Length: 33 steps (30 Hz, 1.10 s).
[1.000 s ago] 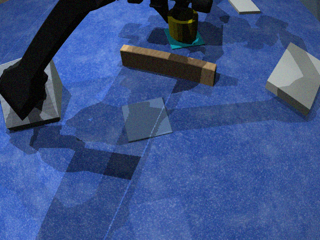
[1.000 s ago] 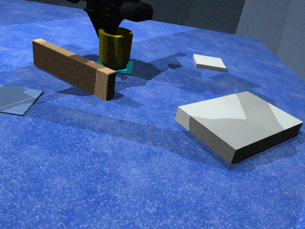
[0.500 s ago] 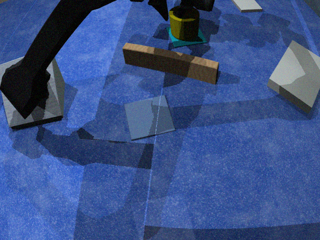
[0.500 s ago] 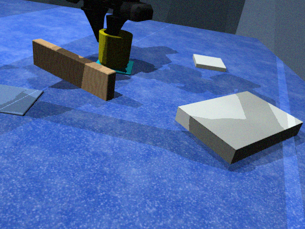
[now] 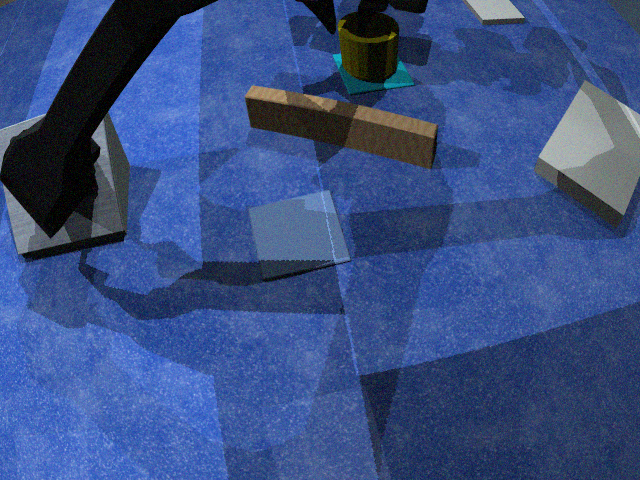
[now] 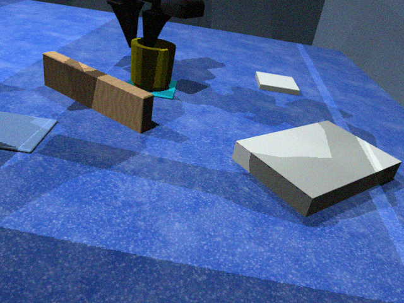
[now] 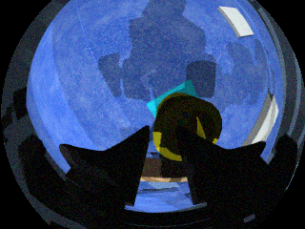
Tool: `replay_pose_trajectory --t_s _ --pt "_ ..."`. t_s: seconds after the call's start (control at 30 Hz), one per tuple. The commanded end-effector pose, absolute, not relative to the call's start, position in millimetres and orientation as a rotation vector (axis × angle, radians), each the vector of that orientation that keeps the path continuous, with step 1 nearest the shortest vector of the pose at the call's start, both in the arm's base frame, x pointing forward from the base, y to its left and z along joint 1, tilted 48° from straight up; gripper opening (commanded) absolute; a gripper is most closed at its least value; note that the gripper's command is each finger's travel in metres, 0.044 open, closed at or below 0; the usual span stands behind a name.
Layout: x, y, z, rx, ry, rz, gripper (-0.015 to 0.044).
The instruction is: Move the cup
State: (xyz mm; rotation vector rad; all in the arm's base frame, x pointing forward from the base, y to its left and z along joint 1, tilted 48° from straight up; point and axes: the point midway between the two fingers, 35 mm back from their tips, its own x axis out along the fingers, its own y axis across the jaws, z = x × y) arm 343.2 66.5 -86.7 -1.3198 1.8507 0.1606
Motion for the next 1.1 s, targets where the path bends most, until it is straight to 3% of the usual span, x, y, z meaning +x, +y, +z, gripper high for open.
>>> replay_pose_trajectory --t_s 0.0,0.8,1.07 --pt "344 72 -83 -1.316 1.846 0.162 0.0146" --pt "347 93 -60 -1.32 1.845 0.163 0.0146" --pt "346 90 -63 -1.324 1.849 0.162 0.0357"
